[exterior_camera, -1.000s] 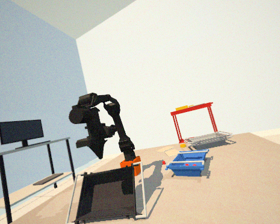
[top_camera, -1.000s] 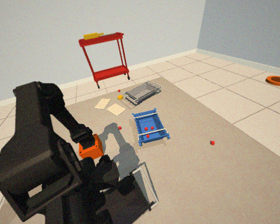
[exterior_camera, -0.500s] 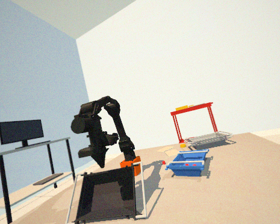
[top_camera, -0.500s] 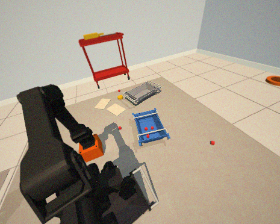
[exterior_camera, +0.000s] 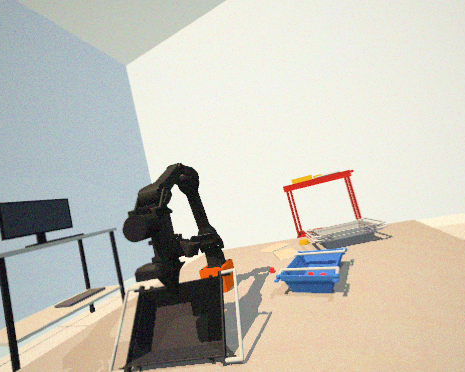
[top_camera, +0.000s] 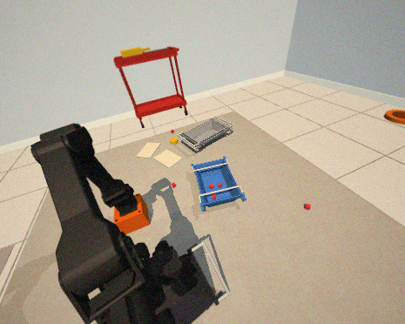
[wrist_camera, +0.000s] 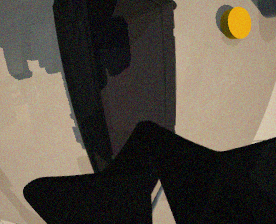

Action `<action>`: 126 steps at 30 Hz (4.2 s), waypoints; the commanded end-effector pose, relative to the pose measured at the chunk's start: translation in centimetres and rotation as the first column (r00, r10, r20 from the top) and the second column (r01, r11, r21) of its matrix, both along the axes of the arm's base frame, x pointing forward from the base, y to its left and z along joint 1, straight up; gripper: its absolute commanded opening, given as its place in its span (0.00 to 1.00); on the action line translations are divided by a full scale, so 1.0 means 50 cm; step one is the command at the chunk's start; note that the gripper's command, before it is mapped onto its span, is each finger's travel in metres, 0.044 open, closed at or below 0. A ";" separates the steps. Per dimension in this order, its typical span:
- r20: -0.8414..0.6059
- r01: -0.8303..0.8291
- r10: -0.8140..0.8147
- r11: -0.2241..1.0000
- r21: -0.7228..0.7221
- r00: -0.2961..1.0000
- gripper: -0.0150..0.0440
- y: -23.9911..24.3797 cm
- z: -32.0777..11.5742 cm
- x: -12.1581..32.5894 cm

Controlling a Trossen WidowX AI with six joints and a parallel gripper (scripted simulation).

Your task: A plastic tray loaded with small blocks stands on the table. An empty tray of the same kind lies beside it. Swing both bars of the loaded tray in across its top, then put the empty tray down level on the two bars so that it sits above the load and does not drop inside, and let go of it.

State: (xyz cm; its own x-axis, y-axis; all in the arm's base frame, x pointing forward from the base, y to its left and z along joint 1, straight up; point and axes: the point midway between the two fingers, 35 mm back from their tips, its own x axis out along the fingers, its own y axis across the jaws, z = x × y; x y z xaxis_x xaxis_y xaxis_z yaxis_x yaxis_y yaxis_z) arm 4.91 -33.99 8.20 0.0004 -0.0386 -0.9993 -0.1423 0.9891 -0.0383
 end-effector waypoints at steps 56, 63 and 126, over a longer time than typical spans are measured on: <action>-0.002 0.000 0.000 1.000 0.015 1.000 0.25 0.097 0.071 -0.015; -0.002 0.000 0.000 1.000 0.015 1.000 0.25 0.097 0.071 -0.015; -0.001 -0.004 0.004 1.000 0.015 1.000 1.00 0.275 -0.123 -0.041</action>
State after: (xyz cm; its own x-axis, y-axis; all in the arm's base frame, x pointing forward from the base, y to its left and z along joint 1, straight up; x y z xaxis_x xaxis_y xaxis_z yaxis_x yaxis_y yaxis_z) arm 2.89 -20.50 3.33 0.0008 -0.0415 -0.9991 -0.1422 0.9890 -0.0412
